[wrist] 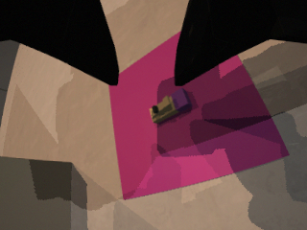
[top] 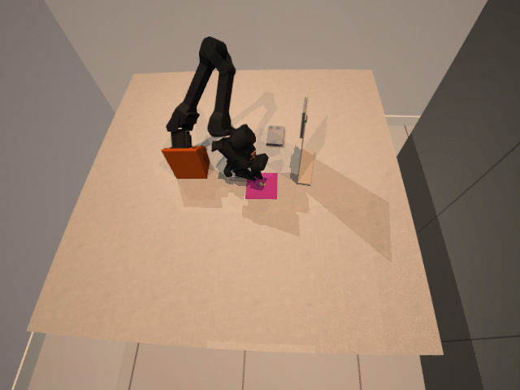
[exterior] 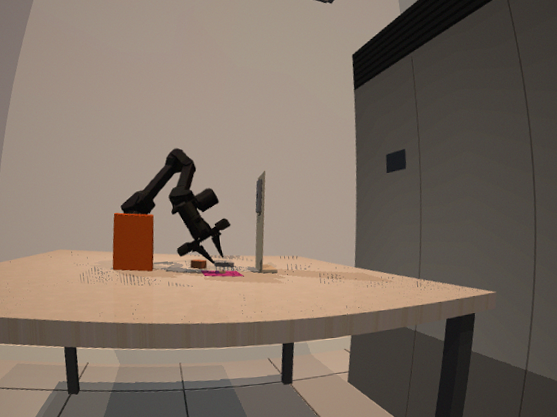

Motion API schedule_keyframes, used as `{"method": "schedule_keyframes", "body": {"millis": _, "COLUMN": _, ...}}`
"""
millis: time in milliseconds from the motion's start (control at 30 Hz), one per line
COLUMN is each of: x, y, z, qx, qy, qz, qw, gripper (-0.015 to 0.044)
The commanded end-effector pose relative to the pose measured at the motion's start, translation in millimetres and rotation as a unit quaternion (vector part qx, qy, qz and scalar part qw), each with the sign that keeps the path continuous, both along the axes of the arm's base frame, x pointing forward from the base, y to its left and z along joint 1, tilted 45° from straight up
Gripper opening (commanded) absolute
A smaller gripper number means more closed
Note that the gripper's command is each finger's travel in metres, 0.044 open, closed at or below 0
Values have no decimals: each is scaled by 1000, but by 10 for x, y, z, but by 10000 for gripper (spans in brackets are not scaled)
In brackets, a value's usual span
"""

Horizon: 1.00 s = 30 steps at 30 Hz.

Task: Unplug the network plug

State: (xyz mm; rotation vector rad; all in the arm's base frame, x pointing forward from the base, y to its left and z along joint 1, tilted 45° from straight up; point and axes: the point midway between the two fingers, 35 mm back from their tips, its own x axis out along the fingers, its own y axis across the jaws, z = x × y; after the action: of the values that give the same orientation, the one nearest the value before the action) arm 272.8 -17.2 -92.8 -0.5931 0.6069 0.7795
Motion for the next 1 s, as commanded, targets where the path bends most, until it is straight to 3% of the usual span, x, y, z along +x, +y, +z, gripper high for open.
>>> {"method": "schedule_keyframes", "body": {"millis": 0, "x": 23, "y": -49, "z": 46, "qx": -2, "qy": -5, "qz": 0, "qw": 1000, "gripper": 156}}
{"method": "schedule_keyframes", "body": {"millis": 967, "x": 30, "y": -313, "z": 268, "qx": -4, "qy": -3, "qz": 1, "qw": 1000, "gripper": 156}}
